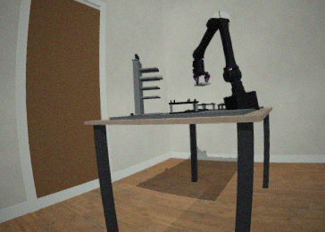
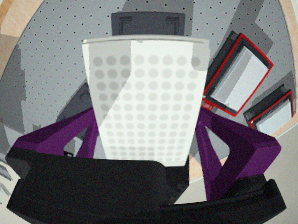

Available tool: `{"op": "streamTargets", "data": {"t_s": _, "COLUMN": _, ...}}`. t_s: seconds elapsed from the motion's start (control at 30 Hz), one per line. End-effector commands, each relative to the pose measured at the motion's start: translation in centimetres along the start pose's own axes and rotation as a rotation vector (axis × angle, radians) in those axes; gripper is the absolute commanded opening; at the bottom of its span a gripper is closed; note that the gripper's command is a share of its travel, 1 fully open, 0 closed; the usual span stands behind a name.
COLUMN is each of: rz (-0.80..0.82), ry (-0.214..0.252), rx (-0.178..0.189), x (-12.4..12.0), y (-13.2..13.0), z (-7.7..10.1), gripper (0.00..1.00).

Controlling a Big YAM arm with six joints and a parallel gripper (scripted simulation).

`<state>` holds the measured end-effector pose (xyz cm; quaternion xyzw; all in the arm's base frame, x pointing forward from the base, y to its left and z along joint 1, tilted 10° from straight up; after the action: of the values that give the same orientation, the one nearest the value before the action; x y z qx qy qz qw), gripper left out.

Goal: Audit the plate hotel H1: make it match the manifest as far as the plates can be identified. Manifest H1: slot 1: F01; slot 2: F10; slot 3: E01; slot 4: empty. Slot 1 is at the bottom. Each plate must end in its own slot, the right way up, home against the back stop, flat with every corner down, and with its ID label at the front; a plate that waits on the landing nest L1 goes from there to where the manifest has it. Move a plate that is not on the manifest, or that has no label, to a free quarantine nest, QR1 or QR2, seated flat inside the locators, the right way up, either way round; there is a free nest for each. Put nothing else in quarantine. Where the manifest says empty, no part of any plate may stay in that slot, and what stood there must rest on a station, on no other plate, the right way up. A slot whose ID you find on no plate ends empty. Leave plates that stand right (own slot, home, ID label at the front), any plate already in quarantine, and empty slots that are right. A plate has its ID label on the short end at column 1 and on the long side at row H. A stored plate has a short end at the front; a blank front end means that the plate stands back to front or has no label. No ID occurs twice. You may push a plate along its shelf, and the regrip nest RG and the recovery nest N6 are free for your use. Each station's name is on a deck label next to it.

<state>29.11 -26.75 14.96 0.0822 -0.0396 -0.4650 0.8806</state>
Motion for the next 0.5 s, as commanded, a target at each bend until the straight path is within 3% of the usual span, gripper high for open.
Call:
{"op": "streamTargets", "data": {"t_s": 0.0, "rz": 0.009, "ry": -0.081, "rx": 0.012, "x": 1.9, "y": 0.1, "z": 4.3, "gripper": 0.86}}
{"op": "streamTargets", "data": {"t_s": 0.1, "rz": 0.005, "ry": -0.064, "rx": 0.01, "x": 2.0, "y": 0.0, "z": 3.9, "gripper": 0.86}}
{"op": "streamTargets", "data": {"t_s": 0.33, "rz": 0.009, "ry": -0.082, "rx": 0.012, "x": 1.7, "y": 0.1, "z": 6.4, "gripper": 0.86}}
{"op": "streamTargets", "data": {"t_s": 0.4, "rz": 0.005, "ry": -0.061, "rx": 0.009, "x": 1.9, "y": -0.1, "z": 5.6, "gripper": 0.86}}
{"op": "streamTargets", "data": {"t_s": 0.43, "rz": -0.017, "ry": -0.079, "rx": 0.014, "x": 1.4, "y": 0.8, "z": 6.3, "gripper": 0.86}}
{"op": "streamTargets", "data": {"t_s": 0.47, "rz": -0.031, "ry": -0.028, "rx": 0.007, "x": -0.5, "y": 1.0, "z": 4.4, "gripper": 0.86}}
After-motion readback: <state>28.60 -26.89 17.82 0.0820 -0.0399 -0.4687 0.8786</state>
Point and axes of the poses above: the point where the finger pads meet when closed, its own z axis back along the fingers, its own y axis across the jaws, x = y × z, the point moved 1 cm from there along z, back along the fingers, and after that the axes turned 12 degrees about -z, right-handed, at the moved point
